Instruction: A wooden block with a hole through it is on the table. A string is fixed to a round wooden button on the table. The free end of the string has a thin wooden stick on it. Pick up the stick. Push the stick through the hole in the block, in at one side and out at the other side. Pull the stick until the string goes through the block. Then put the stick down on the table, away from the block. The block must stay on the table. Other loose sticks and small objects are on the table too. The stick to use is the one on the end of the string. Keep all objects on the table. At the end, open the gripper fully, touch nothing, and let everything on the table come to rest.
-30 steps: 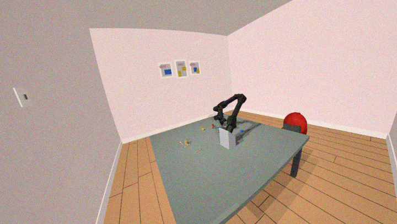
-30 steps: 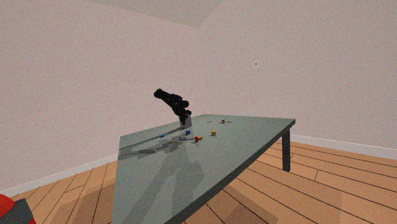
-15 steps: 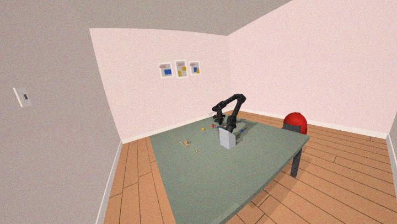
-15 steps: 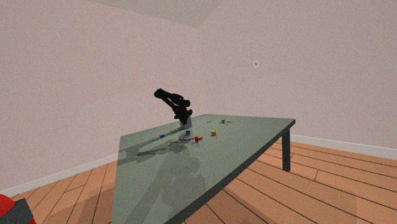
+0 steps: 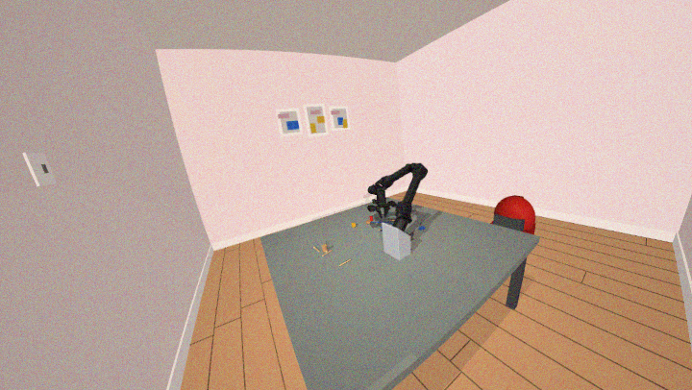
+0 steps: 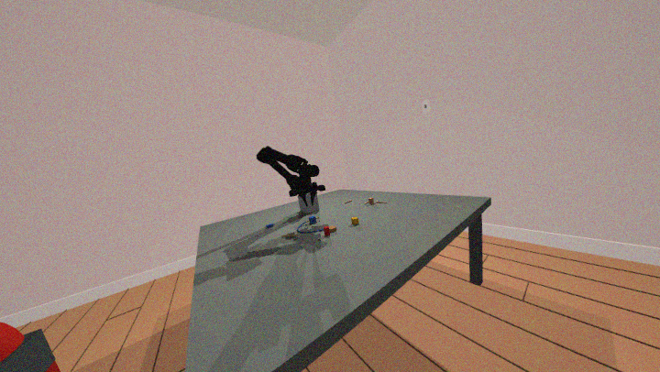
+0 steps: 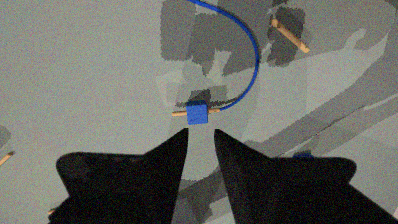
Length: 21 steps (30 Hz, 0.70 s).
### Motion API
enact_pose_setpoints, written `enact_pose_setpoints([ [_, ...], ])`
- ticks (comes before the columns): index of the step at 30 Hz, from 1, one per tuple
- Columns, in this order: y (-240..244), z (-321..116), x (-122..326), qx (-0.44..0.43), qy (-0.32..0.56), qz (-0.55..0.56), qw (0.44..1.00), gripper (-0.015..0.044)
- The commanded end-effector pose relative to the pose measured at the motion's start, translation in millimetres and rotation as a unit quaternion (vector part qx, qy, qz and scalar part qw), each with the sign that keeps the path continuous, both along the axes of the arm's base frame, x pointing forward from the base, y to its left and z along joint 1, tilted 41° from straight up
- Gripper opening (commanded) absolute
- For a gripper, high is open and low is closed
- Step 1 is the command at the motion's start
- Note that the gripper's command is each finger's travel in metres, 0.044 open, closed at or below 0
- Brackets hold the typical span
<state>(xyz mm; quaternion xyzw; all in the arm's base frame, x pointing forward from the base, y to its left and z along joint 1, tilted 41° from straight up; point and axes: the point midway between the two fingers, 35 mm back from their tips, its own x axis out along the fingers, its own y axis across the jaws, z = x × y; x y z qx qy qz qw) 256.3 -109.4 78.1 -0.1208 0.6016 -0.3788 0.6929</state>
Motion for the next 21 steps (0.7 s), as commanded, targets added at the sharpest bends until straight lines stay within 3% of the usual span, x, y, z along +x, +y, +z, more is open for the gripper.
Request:
enact_pose_setpoints([
  [1, 13.1, -15.7, 4.4, 0.0, -0.247, -0.286, 0.926, 0.0122],
  [14, 20.8, -22.0, 6.2, -0.005, -0.436, -0.498, 0.749, 0.0122],
  [21, 21.0, -22.1, 6.3, -0.006, -0.441, -0.504, 0.743, 0.0122],
])
